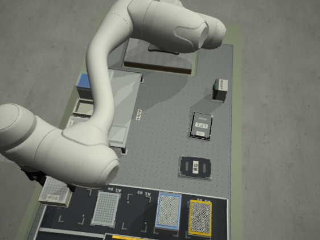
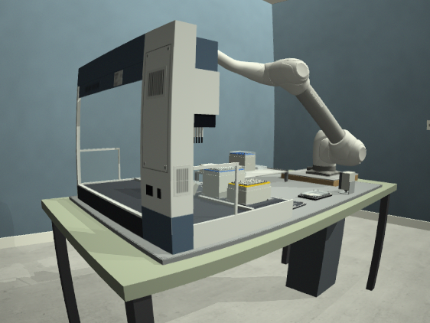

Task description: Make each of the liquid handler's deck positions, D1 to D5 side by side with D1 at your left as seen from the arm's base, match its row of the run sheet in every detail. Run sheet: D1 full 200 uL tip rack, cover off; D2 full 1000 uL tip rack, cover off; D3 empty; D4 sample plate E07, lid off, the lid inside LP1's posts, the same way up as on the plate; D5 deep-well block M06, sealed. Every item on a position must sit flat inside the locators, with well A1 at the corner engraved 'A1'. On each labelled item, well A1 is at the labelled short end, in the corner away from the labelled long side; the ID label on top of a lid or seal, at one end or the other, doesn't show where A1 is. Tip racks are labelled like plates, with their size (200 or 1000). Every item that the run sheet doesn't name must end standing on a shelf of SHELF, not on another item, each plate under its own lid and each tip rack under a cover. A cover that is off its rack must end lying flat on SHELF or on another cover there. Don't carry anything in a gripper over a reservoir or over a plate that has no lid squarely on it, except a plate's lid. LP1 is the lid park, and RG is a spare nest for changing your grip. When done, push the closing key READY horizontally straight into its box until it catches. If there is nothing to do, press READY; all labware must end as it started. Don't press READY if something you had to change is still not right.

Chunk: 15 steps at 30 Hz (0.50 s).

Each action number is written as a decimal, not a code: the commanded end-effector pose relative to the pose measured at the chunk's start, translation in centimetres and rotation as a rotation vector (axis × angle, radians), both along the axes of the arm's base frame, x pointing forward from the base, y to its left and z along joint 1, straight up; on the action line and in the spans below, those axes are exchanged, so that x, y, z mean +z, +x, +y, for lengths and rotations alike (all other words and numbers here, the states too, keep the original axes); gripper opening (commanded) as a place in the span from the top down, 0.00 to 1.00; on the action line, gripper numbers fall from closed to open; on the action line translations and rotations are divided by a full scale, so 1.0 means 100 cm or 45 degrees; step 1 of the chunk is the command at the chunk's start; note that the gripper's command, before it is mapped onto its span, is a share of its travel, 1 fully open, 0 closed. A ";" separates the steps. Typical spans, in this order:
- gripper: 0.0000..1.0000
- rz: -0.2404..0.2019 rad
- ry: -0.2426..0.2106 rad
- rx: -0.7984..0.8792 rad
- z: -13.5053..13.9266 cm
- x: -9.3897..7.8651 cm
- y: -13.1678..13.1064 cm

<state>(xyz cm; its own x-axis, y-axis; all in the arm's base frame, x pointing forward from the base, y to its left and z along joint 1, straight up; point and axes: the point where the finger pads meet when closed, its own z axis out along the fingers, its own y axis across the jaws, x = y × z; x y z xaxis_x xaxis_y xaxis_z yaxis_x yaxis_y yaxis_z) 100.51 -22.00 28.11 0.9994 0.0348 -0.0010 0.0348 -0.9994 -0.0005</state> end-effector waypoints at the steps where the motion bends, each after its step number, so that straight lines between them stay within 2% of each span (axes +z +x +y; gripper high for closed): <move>1: 0.90 -0.003 0.000 0.000 0.000 0.002 0.000; 6: 0.90 -0.003 0.000 0.000 0.000 0.002 0.000; 15: 0.90 -0.003 0.000 0.000 0.000 -0.013 0.000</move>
<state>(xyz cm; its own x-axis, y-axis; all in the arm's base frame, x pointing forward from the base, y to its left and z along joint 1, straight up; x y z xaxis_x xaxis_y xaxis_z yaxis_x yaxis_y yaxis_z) 100.51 -22.00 26.88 0.9994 0.0348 -0.0010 0.0348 -0.9994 -0.0005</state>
